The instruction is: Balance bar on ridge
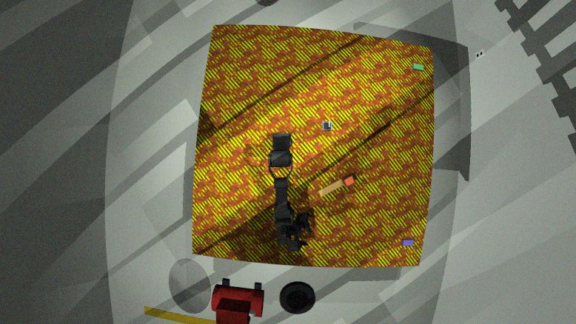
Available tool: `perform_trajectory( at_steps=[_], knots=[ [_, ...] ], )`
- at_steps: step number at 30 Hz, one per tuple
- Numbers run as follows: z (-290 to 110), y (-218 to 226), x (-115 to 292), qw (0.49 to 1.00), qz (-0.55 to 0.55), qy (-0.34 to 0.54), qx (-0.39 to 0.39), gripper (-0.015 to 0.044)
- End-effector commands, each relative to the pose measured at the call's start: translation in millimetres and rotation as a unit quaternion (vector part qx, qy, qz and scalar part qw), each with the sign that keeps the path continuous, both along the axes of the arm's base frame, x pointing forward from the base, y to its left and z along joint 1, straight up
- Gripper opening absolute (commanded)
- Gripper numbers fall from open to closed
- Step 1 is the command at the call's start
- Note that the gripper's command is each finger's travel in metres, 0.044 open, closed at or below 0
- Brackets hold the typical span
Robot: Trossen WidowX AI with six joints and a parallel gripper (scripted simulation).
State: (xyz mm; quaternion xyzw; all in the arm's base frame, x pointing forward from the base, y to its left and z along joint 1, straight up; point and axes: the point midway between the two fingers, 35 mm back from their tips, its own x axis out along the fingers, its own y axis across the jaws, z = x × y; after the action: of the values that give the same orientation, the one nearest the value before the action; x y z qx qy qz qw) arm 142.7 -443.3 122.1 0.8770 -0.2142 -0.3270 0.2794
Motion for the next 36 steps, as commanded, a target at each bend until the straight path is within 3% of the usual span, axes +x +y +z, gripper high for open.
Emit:
perform_trajectory(
  at_steps=[1,20,36],
  knots=[
    [3,4,19,1.0,0.007,0.014,0.023,0.0315],
    [7,62,104,0.978,0.063,0.134,0.144,0.0315],
    [26,141,142,0.931,0.12,0.276,0.205,0.0315]
  ],
)
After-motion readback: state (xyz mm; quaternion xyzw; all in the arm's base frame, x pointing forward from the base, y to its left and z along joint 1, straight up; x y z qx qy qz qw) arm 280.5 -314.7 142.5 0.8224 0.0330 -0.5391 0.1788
